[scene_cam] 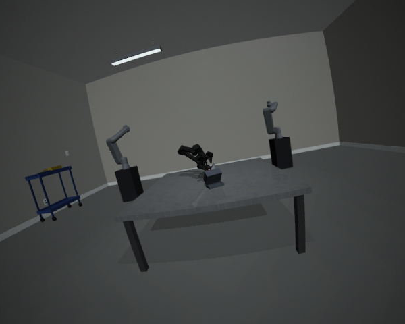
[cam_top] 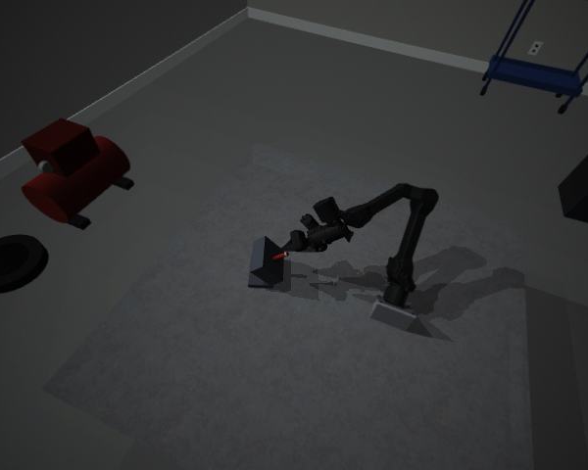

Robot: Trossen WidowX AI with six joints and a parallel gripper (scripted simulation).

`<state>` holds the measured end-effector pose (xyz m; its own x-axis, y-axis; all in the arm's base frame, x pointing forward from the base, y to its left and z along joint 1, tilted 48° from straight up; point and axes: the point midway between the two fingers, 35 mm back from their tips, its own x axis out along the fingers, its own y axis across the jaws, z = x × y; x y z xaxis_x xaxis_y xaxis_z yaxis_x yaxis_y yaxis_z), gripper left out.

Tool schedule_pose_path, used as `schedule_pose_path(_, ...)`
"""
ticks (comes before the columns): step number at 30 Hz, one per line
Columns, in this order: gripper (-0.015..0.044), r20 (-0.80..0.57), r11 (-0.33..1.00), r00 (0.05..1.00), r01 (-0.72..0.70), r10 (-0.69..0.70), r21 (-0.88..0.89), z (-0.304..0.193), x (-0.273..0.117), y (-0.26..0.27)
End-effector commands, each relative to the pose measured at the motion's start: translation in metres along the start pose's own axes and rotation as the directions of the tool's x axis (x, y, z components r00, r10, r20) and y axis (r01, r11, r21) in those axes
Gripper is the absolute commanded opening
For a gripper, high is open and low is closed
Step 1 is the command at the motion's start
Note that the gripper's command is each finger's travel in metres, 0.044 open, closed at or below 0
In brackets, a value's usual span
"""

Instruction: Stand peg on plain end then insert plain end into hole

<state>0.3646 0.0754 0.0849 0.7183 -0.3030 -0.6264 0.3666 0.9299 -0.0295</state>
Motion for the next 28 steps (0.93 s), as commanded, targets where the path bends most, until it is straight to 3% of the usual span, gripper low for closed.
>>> schedule_pose_path(1,0.0440,0.000,1.000,1.000,0.006,-0.006,0.004,0.000,-0.006,-0.001)
schedule_pose_path(28,0.0440,0.000,1.000,1.000,0.004,-0.004,0.000,-0.001,-0.048,0.003)
